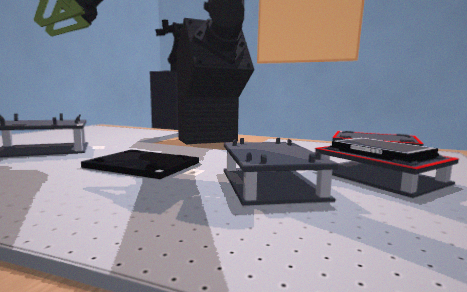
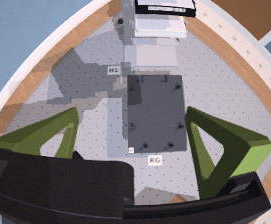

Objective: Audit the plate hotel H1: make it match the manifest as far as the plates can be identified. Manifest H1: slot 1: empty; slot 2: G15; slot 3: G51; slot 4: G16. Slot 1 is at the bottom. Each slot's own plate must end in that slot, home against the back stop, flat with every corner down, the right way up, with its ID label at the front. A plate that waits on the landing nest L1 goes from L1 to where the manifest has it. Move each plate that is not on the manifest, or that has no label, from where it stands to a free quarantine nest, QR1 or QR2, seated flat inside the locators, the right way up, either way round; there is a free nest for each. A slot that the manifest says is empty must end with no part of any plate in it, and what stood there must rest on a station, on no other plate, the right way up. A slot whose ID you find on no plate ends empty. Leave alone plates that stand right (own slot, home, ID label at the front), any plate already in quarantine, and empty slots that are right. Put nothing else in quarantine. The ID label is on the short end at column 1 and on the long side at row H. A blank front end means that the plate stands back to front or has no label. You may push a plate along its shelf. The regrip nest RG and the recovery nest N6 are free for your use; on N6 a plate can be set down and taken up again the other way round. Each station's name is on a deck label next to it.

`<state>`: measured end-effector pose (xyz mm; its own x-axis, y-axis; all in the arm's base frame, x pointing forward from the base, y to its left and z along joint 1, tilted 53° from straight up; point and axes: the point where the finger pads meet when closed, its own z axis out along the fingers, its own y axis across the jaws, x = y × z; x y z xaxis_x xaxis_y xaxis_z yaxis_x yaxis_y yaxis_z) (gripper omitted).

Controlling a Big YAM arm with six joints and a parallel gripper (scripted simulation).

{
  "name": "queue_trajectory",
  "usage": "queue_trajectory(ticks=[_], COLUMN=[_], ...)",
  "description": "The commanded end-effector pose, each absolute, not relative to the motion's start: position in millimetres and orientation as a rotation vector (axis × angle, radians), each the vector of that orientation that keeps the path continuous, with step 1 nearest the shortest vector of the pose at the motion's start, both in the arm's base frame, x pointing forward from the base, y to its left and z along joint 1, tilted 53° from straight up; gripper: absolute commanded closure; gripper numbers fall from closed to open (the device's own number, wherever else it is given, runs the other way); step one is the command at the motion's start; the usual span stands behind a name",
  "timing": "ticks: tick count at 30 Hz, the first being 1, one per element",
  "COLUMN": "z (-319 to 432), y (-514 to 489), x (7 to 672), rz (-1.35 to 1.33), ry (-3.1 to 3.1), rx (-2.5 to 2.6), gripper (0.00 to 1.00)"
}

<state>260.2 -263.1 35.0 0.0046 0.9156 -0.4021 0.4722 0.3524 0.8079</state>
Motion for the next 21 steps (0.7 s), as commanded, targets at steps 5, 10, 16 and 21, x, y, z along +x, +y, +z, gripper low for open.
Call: queue_trajectory(ticks=[5,10,16,21], z=[33.4,19.9,4.0,-8.6], y=[-292.5,-302.5,-312.8,-287.5], x=[256.3,250.3,243.1,254.3], rz=[0.499,0.497,0.495,0.541], ry=[1.616,1.616,1.617,1.634], rx=[1.218,1.217,1.217,1.239], gripper=[0.0,0.0,0.0,0.0])
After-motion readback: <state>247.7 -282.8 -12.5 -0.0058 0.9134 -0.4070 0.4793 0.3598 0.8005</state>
